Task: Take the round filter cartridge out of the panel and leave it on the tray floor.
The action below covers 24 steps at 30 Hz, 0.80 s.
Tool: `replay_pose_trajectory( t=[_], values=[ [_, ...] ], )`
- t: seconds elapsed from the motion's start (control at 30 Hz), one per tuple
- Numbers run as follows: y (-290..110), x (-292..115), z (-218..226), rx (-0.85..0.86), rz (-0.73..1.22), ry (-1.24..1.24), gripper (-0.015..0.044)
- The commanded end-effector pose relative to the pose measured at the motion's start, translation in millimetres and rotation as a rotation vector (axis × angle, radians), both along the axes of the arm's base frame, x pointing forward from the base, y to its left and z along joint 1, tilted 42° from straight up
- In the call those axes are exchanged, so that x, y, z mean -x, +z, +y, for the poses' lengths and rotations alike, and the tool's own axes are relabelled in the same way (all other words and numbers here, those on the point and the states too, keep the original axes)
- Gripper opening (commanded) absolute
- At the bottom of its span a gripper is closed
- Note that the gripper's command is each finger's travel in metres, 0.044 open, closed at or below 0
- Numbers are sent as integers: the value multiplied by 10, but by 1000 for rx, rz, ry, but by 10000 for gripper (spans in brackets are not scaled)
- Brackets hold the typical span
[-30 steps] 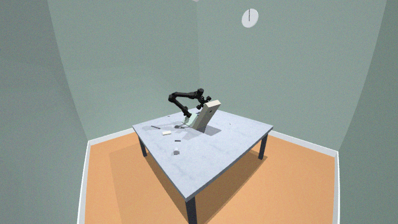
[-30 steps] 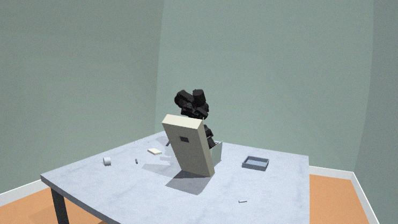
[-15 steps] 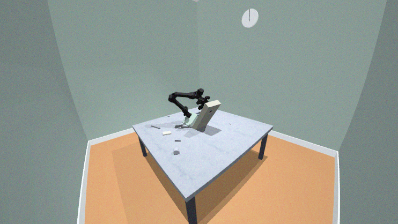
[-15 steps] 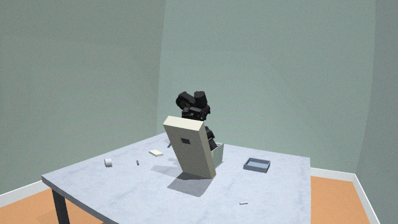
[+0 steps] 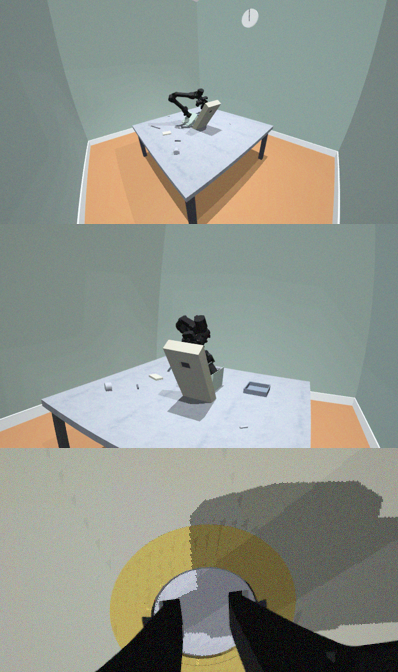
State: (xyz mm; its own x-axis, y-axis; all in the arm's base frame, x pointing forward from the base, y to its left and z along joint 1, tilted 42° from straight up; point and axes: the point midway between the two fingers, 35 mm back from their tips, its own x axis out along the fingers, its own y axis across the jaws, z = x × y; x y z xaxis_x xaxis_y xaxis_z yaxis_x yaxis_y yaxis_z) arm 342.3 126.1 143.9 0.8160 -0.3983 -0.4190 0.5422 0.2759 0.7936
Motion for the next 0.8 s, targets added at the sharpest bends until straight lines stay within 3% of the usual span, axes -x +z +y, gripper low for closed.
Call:
replay_pose_trajectory(
  t=[0.0, 0.57, 0.77],
  values=[
    [-30, -50, -19, -36, -7, -14, 0],
    [274, 562, 287, 19, 27, 15, 0],
    [277, 599, 282, 23, 27, 17, 0]
  ],
)
